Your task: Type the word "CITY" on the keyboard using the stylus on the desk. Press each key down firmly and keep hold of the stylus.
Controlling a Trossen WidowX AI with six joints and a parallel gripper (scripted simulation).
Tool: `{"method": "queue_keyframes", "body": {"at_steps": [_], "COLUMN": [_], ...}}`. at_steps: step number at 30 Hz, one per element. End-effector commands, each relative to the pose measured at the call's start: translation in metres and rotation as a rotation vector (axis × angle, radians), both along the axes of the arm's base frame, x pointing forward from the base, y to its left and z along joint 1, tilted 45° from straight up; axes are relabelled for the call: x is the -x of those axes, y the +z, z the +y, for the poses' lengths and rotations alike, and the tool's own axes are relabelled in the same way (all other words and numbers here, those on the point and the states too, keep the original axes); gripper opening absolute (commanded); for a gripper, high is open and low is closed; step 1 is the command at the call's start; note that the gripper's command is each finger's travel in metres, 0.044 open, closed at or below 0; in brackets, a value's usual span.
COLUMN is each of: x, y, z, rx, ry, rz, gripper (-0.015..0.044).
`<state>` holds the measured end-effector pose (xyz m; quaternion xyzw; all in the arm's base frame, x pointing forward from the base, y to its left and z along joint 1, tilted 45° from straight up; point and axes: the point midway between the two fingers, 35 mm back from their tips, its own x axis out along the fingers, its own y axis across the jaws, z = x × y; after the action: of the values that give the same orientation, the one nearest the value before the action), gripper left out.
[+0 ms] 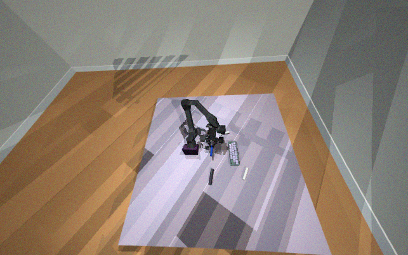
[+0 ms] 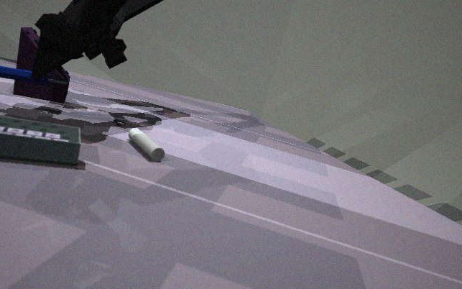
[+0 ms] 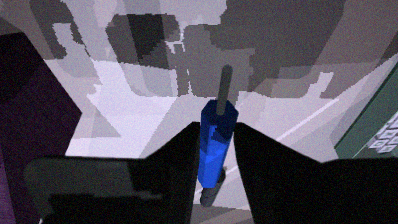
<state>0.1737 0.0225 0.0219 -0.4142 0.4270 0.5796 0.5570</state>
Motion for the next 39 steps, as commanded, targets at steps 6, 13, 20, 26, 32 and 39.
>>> {"method": "queue_keyframes", "body": {"at_steps": [6, 13, 20, 26, 32, 39], "x": [0.0, 0.0, 0.0, 0.0, 0.001, 0.003], "y": [0.001, -0.003, -0.011, -0.018, -0.025, -0.033], "z": [0.001, 0.005, 0.013, 0.02, 0.027, 0.035], "rx": [0.034, 0.034, 0.034, 0.034, 0.033, 0.031], "ry": [0.132, 0.132, 0.132, 0.132, 0.132, 0.132], "rz": [-0.111, -0.11, -0.11, -0.11, -0.11, -0.11], "gripper": [0.0, 0.0, 0.0, 0.0, 0.0, 0.0]}}
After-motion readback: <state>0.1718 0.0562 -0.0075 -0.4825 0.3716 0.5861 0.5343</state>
